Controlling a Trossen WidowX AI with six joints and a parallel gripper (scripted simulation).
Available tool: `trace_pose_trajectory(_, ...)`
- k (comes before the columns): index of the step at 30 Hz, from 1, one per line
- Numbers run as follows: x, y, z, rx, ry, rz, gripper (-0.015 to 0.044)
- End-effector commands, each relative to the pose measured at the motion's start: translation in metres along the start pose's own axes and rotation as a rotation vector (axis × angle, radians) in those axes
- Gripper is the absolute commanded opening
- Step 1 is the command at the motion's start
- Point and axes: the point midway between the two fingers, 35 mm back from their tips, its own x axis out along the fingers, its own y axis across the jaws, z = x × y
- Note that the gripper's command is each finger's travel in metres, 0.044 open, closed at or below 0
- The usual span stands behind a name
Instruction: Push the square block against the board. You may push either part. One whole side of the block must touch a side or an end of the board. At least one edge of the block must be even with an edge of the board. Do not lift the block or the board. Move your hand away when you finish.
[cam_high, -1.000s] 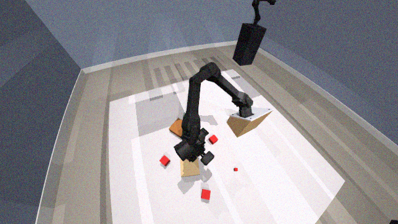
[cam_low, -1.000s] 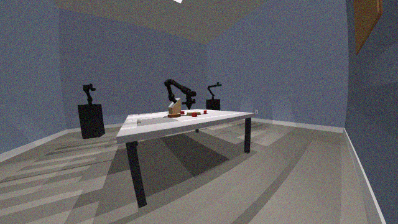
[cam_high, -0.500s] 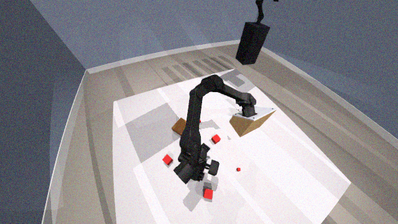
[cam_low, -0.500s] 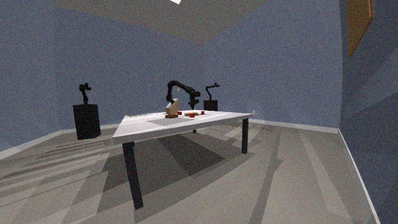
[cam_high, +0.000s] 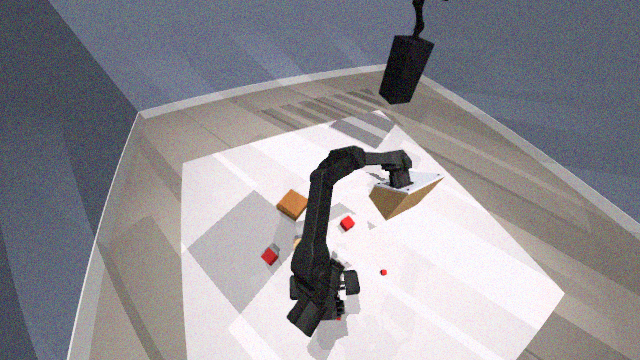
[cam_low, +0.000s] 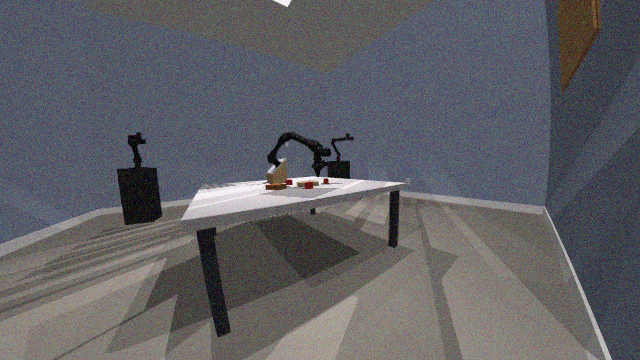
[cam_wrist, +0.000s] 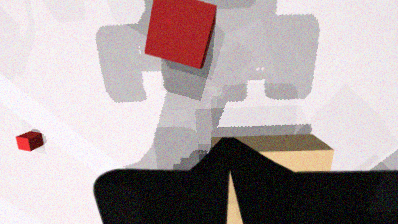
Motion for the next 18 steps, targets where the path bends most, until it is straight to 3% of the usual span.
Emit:
trace_pose_trajectory(1,-0.002,-0.001,0.005,-0.031,-0.006,-0.002,0.0)
trace_pose_trajectory(6,0.05,-0.002,0.005,-0.032,-0.004,-0.003,0.0)
trace_pose_trajectory(18,0.053,-0.003,0.001,-0.032,-0.003,-0.003,0.0)
